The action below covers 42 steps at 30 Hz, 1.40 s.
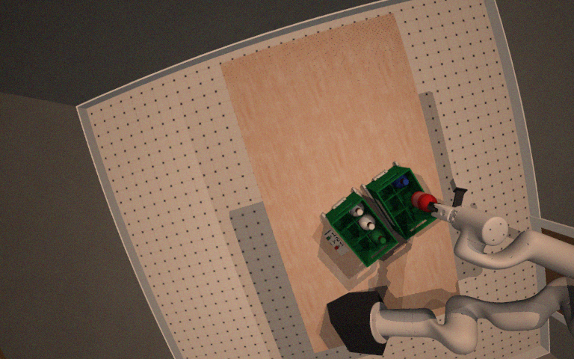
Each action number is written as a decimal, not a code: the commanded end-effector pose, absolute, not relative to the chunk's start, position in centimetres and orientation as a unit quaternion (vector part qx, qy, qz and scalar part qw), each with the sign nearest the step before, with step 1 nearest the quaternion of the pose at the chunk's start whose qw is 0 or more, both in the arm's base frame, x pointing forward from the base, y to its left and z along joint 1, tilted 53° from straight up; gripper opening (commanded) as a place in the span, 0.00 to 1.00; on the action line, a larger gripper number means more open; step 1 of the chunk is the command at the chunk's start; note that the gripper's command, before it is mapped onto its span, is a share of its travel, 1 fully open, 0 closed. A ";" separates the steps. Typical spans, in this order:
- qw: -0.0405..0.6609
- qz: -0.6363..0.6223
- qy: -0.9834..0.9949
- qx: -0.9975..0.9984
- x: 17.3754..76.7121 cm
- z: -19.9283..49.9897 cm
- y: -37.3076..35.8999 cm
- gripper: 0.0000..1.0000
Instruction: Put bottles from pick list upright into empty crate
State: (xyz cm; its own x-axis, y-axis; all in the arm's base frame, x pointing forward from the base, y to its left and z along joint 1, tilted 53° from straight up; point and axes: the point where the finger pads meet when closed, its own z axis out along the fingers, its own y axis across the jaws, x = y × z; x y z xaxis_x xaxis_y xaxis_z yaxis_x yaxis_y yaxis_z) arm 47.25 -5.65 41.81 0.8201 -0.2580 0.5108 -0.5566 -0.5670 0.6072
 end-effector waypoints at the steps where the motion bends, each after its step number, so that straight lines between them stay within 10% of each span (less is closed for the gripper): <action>1: 0.401 0.187 -0.235 0.865 47.3 41.9 -5.5 0.00; 42: 0.401 0.186 -0.235 0.865 44.4 37.2 -2.3 0.00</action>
